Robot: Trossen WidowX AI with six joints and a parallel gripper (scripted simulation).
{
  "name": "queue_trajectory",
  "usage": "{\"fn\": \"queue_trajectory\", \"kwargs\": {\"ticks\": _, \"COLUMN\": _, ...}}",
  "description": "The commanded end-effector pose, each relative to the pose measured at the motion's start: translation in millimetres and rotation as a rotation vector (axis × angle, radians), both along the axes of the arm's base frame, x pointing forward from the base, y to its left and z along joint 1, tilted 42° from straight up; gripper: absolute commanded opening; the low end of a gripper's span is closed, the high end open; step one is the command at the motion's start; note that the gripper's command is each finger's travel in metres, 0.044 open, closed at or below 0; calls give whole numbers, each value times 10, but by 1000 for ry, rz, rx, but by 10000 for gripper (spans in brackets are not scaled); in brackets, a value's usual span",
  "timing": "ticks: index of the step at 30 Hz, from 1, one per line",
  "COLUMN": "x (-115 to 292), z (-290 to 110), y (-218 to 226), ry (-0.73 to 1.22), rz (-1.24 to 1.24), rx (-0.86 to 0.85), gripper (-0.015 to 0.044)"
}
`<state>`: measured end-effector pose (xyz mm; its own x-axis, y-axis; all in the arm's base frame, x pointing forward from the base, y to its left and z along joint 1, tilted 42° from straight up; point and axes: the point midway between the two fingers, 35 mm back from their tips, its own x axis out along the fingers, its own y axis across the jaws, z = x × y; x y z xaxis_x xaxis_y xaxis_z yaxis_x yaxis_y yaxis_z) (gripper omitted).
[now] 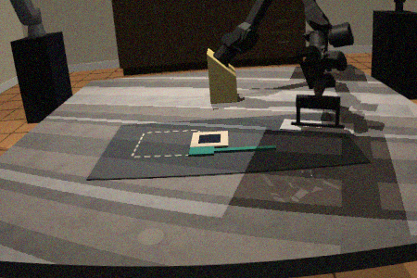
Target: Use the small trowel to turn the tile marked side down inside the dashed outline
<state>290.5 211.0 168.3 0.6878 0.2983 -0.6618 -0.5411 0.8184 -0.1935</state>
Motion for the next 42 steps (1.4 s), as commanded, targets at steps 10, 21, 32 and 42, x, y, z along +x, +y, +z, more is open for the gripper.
{"fn": "queue_trajectory", "kwargs": {"ticks": 10, "x": -53, "z": -58, "y": -54, "ry": -120, "rz": 104, "rx": -181, "gripper": 300}}
{"fn": "queue_trajectory", "kwargs": {"ticks": 21, "x": 72, "z": -150, "y": -2, "ry": -121, "rz": 108, "rx": -191, "gripper": 300}}
{"fn": "queue_trajectory", "kwargs": {"ticks": 32, "x": 203, "z": -259, "y": 45, "ry": -123, "rz": 112, "rx": -203, "gripper": 300}}
{"fn": "queue_trajectory", "kwargs": {"ticks": 42, "x": 320, "z": -365, "y": 80, "ry": -125, "rz": 116, "rx": -213, "gripper": 300}}
